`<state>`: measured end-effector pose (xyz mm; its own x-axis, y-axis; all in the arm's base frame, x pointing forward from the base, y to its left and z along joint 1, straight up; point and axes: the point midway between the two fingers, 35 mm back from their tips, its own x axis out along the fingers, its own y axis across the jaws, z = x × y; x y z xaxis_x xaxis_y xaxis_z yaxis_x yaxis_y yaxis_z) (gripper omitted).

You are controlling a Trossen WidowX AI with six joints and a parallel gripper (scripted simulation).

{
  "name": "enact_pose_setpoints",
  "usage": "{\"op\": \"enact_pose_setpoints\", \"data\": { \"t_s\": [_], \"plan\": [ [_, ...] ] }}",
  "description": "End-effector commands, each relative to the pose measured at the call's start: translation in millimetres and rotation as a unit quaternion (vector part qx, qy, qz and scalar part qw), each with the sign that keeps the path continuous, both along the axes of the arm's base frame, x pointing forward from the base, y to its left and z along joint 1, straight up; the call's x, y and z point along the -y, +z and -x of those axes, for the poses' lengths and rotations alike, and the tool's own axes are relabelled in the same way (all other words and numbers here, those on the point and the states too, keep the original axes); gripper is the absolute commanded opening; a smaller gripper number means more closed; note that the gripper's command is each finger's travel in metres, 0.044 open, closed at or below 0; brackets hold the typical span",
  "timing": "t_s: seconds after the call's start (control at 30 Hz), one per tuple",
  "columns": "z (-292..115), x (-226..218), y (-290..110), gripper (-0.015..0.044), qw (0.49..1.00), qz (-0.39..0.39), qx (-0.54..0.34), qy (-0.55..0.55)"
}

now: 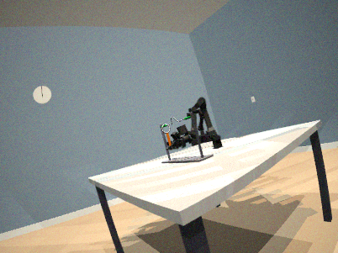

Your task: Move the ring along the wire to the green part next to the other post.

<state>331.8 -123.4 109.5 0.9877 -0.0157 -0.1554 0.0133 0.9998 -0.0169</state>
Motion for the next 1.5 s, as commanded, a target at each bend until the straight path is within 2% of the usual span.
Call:
{"op": "enact_pose_setpoints", "data": {
  "t_s": [0.0, 0.37, 1.47],
  "plan": [
    [-0.2, 0.2, 1.9, -0.0150, 1.000, 0.000, 0.000, 0.000],
    [-0.1, 1.2, 21.3, -0.0150, 1.000, 0.001, 0.001, 0.004],
    [-0.5, -9.3, 21.6, -0.0150, 1.000, 0.000, 0.000, 0.005]
  ]
}}
